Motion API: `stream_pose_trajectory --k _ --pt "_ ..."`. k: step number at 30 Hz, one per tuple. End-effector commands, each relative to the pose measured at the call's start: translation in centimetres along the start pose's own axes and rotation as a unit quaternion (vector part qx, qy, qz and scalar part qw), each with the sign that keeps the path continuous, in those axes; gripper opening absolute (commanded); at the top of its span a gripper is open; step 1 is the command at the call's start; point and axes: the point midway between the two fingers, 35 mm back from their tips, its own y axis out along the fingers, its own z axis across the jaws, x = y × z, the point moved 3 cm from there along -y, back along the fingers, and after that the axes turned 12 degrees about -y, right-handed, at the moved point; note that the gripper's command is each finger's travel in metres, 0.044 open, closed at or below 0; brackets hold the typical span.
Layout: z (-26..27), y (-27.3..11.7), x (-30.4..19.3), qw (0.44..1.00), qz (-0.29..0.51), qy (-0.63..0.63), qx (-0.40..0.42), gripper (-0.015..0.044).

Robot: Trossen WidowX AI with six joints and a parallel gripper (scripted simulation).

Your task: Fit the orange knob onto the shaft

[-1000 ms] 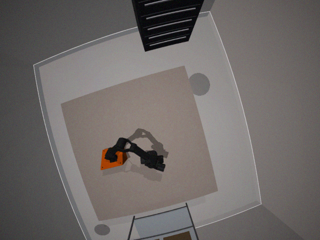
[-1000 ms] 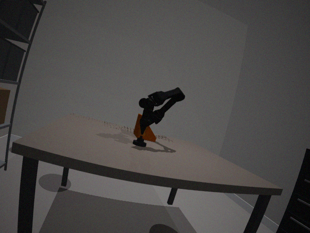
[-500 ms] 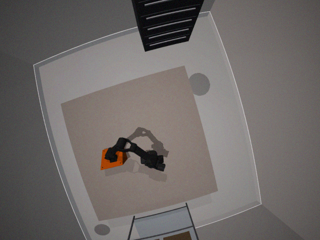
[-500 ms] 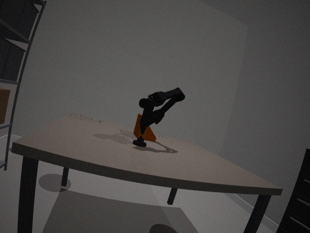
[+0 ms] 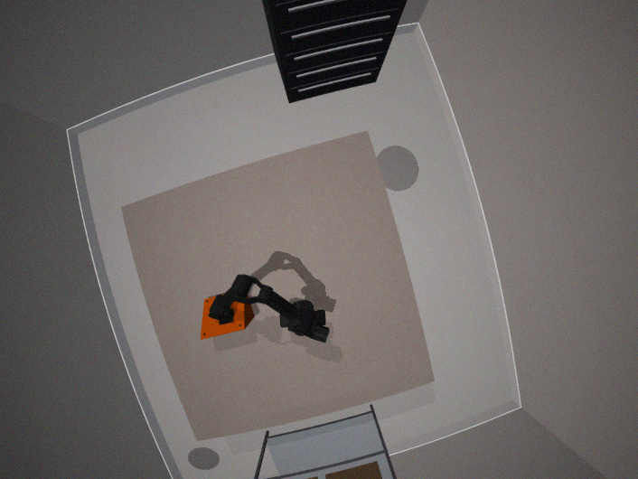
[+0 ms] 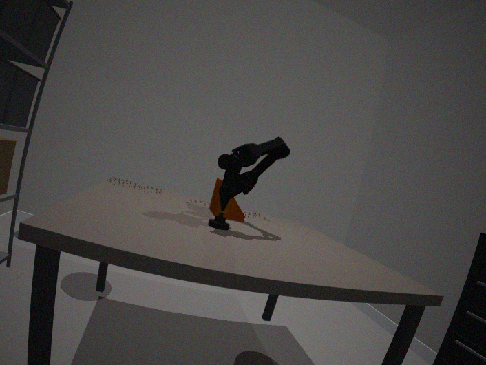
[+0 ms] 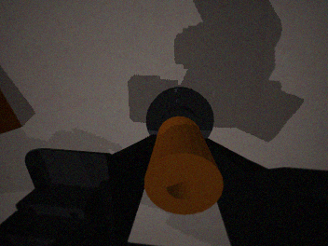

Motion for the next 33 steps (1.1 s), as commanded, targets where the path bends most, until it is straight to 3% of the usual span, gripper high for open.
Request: stream_pose_trajectory --k 1,10,33 --pt "-0.02 -0.41 -0.04 1.0 0.0 -0.001 0.0 0.0" --pt "-0.22 -0.28 -0.19 0.994 0.0 -0.105 0.0 0.0" --pt "-0.33 0.11 -0.11 0.992 0.0 -0.127 0.0 0.0"
